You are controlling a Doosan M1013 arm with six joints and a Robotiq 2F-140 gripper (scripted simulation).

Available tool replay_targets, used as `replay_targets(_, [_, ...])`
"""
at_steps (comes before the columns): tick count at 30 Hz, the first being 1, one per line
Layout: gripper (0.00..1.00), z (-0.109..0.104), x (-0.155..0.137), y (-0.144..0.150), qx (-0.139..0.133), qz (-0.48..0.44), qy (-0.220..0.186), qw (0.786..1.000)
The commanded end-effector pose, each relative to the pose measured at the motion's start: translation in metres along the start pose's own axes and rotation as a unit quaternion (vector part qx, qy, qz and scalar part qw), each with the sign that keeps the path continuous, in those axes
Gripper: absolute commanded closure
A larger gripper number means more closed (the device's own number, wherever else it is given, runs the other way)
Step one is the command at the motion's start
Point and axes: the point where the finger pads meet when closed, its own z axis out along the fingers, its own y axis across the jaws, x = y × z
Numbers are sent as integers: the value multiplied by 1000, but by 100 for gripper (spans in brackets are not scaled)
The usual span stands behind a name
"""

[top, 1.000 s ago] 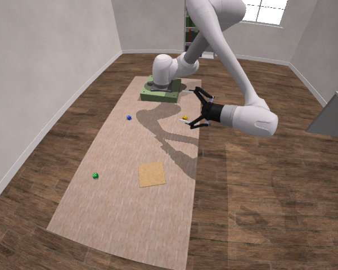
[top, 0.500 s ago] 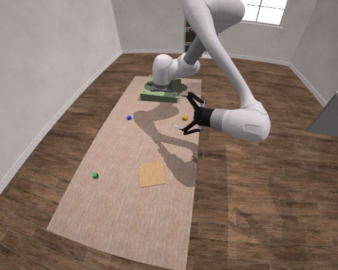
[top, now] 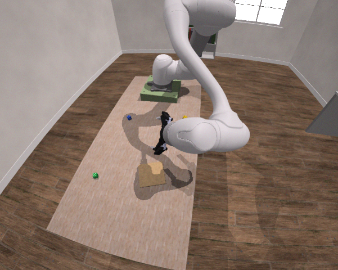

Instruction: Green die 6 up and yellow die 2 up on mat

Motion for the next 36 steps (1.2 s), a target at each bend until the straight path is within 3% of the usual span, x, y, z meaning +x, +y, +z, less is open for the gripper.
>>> replay_targets(1, [0, 10, 25, -36, 27, 38, -54, 997])
replay_targets(6, [0, 21, 67, -82, 63, 101, -124, 985])
replay_targets(9, [0, 22, 73, -87, 67, 109, -132, 983])
replay_targets(10, [0, 28, 99, -111, 86, 145, -167, 972])
replay_targets(15, [0, 33, 129, -133, 104, 183, -202, 956])
replay_targets(16, [0, 36, 150, -148, 117, 209, -225, 944])
replay_targets(21, [0, 42, 188, -171, 137, 253, -261, 921])
replay_targets(22, [0, 45, 211, -182, 148, 279, -280, 907])
replay_targets(26, [0, 46, 217, -185, 151, 285, -285, 903])
replay_targets(28, [0, 54, 267, -206, 172, 336, -321, 868])
replay_targets(30, [0, 54, 267, -206, 172, 336, -321, 868])
replay_targets(32, [0, 60, 304, -218, 187, 371, -343, 842])
replay_targets(36, [0, 64, 329, -224, 195, 393, -357, 824])
